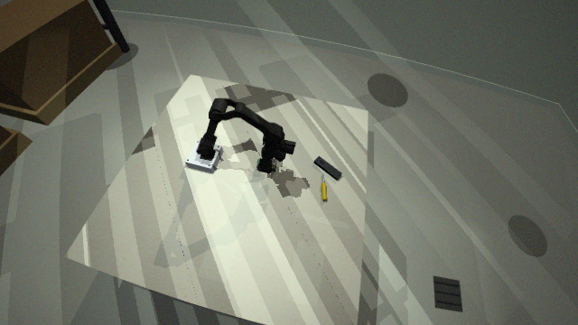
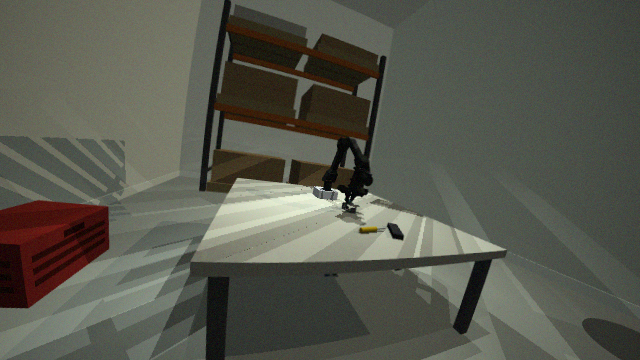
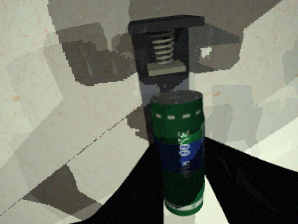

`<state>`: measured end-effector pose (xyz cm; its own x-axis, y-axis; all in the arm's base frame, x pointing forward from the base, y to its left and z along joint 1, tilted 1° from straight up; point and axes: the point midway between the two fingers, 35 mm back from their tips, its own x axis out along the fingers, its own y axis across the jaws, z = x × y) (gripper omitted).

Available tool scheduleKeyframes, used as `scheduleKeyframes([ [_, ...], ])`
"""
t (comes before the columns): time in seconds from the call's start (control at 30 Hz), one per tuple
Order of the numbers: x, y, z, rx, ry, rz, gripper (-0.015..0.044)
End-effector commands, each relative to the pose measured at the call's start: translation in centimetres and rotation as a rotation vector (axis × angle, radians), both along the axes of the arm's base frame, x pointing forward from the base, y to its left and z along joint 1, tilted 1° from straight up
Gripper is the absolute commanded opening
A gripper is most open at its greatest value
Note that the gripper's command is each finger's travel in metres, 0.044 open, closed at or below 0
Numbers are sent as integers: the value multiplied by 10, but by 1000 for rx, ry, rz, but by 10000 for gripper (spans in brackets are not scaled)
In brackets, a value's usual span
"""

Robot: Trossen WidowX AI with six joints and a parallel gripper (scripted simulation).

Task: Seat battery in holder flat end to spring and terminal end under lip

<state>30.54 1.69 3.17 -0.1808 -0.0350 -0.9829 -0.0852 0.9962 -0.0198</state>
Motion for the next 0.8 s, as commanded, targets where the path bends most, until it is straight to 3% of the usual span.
scheduleKeyframes([
  [0.0, -1, -1, -5, -4, 33, 6, 84],
  [0.77, 5, 0, -13, -14, 169, 5, 84],
])
